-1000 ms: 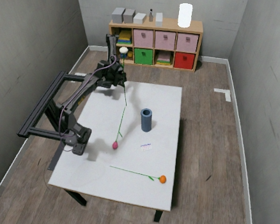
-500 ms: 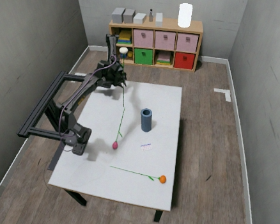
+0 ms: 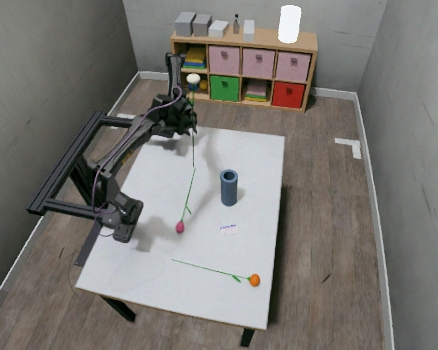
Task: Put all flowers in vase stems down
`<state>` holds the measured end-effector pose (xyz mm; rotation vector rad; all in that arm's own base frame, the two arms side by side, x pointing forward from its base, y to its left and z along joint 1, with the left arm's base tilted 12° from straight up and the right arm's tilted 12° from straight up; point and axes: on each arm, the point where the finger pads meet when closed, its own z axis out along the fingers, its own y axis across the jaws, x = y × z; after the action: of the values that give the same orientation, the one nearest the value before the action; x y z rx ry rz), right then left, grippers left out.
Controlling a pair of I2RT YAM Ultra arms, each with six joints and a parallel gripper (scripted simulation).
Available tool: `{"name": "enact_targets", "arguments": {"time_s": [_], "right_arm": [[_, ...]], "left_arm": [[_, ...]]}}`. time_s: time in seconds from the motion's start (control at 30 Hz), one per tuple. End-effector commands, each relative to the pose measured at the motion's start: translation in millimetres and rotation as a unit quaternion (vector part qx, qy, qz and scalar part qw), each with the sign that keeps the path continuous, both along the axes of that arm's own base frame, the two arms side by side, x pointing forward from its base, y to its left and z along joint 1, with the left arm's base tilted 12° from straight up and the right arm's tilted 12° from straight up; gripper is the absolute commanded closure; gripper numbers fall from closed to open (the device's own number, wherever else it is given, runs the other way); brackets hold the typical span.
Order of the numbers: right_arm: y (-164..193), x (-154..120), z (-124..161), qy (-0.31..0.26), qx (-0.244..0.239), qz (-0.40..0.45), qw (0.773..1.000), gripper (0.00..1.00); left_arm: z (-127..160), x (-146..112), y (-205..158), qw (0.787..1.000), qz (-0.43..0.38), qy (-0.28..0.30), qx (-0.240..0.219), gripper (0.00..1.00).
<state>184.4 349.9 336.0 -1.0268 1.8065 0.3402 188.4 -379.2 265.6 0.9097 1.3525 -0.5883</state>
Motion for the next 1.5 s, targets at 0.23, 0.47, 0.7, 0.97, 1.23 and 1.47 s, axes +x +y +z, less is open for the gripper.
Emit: {"name": "enact_targets", "arguments": {"time_s": [0.23,0.47,0.7,0.97,1.23,1.47], "right_arm": [[-2,-4,13,-0.004,0.019,0.005,1.0,1.0],[-2,-4,13,-0.004,0.019,0.005,1.0,1.0],[-2,-4,13,-0.004,0.019,0.005,1.0,1.0],[-2,-4,13,-0.004,0.019,0.005,1.0,1.0],[-2,-4,13,-0.004,0.019,0.005,1.0,1.0],[-3,-3,13,-0.005,0.023,0.005,1.0,1.0]], "left_arm": [[8,-27,34,1.0,-0.004,-0.002,-0.008,0.7],[9,-47,65,1.0,-0.004,-0.004,-0.009,0.7],[7,-57,80,1.0,-0.004,-0.004,-0.01,0.7],[6,-56,81,1.0,-0.002,-0.004,-0.01,0.7],[12,-52,74,1.0,-0.004,-0.005,-0.015,0.7],[23,-53,77,1.0,-0.004,-0.007,-0.026,0.7]]}}
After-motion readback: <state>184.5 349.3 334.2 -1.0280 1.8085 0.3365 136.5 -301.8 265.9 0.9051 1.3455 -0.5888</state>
